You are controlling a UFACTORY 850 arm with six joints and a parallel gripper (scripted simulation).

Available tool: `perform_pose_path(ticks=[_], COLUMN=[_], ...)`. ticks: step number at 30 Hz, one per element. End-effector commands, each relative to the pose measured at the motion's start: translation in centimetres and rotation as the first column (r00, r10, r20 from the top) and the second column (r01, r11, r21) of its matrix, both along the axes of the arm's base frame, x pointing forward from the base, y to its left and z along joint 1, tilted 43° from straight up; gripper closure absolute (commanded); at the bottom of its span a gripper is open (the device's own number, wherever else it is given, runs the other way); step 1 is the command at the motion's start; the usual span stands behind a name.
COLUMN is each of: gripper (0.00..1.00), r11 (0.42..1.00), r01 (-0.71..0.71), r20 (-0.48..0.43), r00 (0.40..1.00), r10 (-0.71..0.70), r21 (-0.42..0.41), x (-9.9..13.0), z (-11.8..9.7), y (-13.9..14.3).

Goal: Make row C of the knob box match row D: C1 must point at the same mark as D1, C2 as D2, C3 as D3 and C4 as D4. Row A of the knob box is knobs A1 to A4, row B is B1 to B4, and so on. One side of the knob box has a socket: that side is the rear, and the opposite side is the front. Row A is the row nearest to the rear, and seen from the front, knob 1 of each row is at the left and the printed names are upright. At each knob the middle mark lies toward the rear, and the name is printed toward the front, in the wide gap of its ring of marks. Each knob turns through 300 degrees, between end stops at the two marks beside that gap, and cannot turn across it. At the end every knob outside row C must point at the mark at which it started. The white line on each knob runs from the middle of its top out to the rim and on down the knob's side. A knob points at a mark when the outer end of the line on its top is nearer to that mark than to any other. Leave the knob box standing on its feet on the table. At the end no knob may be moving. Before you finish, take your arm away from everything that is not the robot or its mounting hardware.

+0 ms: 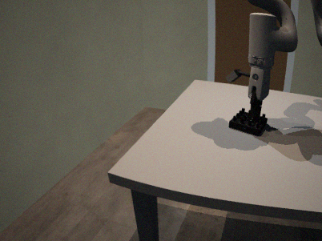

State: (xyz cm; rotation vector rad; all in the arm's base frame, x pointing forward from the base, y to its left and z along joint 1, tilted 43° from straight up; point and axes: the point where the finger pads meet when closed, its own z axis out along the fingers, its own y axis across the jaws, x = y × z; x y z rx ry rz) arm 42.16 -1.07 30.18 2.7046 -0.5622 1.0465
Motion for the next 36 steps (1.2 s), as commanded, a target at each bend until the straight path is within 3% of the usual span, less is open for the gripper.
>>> perform_pose_path(ticks=[1, 36], gripper=[0.92, 0.92], r11=[1.000, 1.000], r01=[0.000, -0.022], r20=[0.001, -0.008], r00=[1.000, 1.000], r10=[0.000, 0.022], r21=[0.000, -0.018], x=[0.03, 0.03], z=[0.05, 0.05], y=[0.01, 0.01])
